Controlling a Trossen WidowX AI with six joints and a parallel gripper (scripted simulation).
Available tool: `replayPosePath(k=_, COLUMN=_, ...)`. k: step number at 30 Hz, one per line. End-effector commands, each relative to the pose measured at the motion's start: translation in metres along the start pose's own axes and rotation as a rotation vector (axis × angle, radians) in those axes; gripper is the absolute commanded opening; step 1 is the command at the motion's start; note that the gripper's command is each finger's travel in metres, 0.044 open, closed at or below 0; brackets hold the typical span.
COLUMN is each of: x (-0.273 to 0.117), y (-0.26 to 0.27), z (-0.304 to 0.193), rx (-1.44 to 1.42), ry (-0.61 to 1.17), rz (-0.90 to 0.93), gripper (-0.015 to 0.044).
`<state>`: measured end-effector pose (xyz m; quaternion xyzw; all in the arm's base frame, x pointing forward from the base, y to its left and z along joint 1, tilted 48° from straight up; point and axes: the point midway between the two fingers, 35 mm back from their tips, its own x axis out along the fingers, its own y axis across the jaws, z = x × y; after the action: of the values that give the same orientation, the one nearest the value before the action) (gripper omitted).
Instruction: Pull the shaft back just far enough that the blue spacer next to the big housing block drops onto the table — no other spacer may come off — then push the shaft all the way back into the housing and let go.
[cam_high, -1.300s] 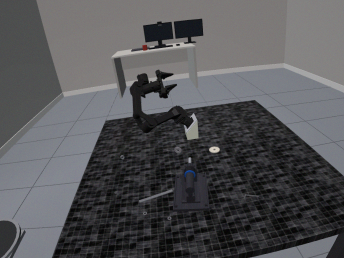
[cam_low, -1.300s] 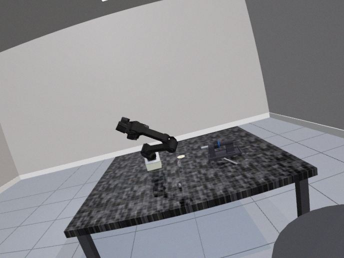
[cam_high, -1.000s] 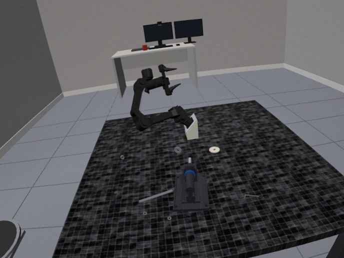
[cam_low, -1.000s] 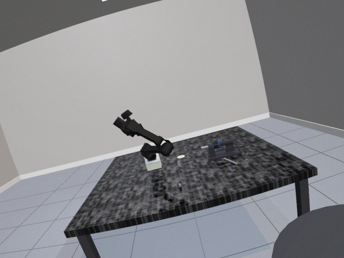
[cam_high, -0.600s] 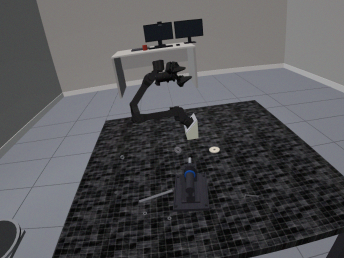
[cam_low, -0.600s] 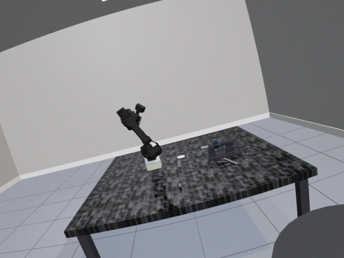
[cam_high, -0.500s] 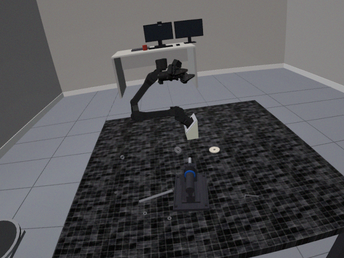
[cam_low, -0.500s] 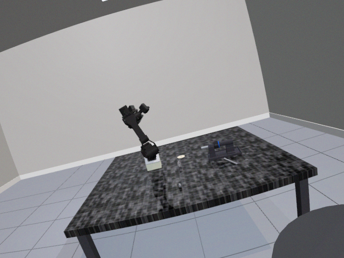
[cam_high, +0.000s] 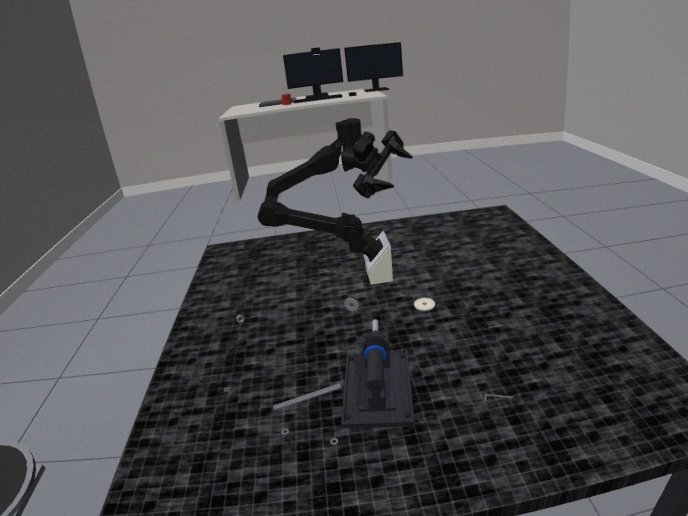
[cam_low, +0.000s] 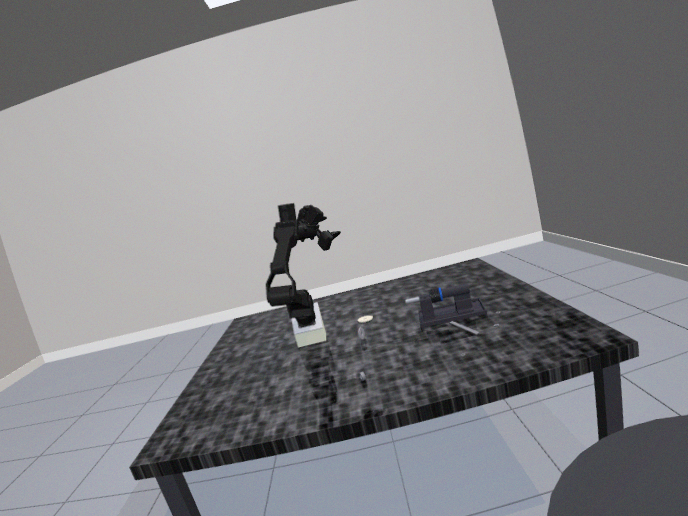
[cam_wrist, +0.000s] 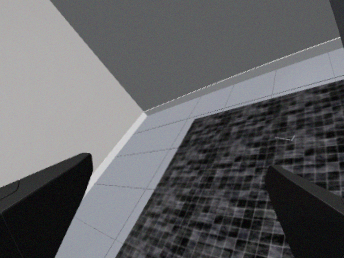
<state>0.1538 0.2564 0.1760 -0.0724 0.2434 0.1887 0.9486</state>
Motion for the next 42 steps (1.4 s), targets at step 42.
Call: replayPosePath(k=42, x=0.115, y=-0.319, z=-0.075, rx=2.51, ry=-1.262, rz=-0.482, gripper=0.044)
